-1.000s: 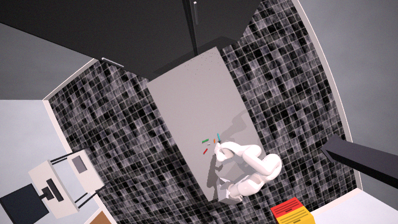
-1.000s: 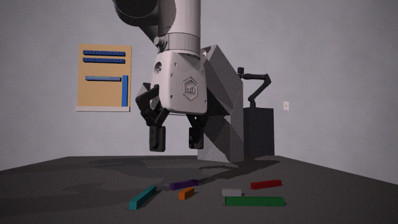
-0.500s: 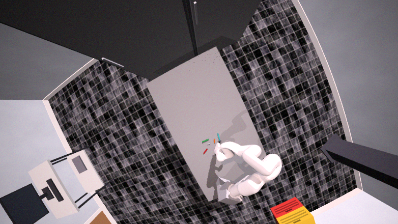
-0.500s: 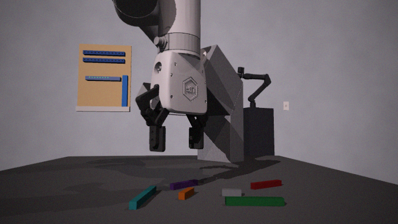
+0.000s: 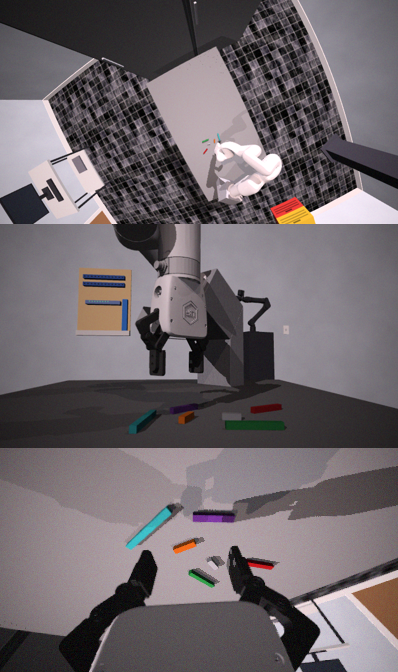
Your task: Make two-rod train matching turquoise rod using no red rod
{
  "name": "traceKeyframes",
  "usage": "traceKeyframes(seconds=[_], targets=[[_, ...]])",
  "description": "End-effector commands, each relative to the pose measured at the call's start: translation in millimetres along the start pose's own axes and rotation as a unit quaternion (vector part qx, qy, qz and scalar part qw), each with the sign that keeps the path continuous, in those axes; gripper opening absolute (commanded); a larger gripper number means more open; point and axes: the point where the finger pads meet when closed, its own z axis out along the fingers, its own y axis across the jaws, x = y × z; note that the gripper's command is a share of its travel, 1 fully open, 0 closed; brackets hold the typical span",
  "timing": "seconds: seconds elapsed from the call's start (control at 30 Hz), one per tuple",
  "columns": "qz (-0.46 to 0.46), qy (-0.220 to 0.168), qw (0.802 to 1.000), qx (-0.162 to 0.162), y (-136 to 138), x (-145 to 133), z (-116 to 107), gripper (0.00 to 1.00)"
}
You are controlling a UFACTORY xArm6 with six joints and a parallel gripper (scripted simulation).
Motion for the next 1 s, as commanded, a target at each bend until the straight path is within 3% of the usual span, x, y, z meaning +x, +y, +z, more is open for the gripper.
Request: traceKeyframes(seconds=[0.0,0.47,0.7,0.77,0.97], targets=[[0.000,-0.001,1.000,0.000,-0.2,-0.5,-0.4,1.00],[-0.012,0.000,1.000,0.000,-2.7,-1.5,-0.2,1.00],[-0.143,0.002,0.990,-0.001,-29.9,-11.2,1.0,1.00],[-0.143,0.002,0.990,-0.001,-29.9,-11.2,1.0,1.00],[-0.267,0.001,0.964,-0.001,-57.6,-20.1,0.9,1.00]])
